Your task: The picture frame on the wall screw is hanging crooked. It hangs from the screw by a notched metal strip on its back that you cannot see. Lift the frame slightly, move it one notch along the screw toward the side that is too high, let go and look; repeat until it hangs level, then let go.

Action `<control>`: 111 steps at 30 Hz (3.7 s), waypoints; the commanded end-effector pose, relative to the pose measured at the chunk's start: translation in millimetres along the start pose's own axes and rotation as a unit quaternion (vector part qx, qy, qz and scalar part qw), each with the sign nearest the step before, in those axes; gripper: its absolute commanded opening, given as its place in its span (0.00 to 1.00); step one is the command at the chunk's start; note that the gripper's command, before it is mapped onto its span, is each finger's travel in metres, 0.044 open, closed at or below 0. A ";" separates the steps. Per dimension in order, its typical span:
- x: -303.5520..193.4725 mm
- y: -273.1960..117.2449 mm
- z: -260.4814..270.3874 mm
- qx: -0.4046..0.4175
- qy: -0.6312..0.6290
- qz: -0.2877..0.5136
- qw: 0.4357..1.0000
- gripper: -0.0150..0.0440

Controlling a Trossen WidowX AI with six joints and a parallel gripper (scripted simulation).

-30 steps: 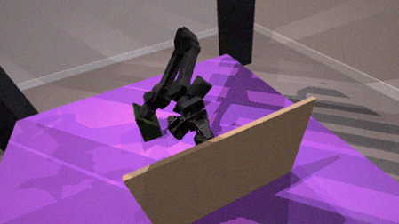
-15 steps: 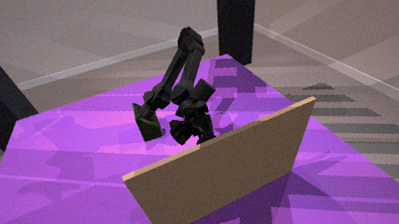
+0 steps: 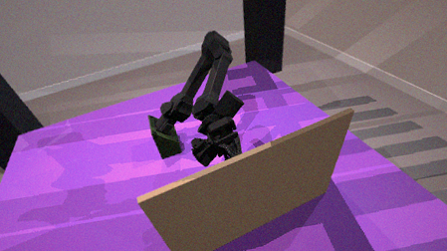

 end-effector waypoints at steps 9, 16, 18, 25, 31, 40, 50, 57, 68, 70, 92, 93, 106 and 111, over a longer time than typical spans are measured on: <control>-1.0 1.0 0.4 0.000 -0.002 0.003 1.000 0.69; -1.0 1.0 0.4 0.000 -0.002 0.003 1.000 0.69; -1.0 1.0 0.4 0.000 -0.002 0.003 1.000 0.69; -1.2 1.1 0.5 0.000 -0.002 0.003 1.000 0.69; -1.5 1.2 0.5 0.000 -0.002 0.003 1.000 0.56; -1.5 1.2 0.5 0.000 -0.002 0.003 1.000 0.33; -1.3 1.1 0.6 0.000 -0.002 0.003 1.000 0.25; -1.1 1.1 2.2 0.000 -0.002 0.003 1.000 0.25; -1.3 1.0 5.8 0.000 -0.002 0.003 1.000 0.25; -1.4 1.0 6.4 0.000 -0.002 0.003 1.000 0.25; -2.1 1.1 12.3 0.000 -0.002 0.003 1.000 0.25; -2.1 1.1 12.1 0.000 -0.002 0.003 1.000 0.25; -2.2 1.1 10.9 0.000 -0.002 0.003 1.000 0.25; -2.7 1.1 11.0 0.000 -0.002 0.003 1.000 0.25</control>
Point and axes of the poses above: the point midway between the two fingers, 35 mm back from their tips, its own y axis out along the fingers, its own z axis across the jaws, x = y × z, the point moved 10 cm from there along -y, back along the fingers, and after that the axes turned 7 degrees about y, right-handed, at the moved point
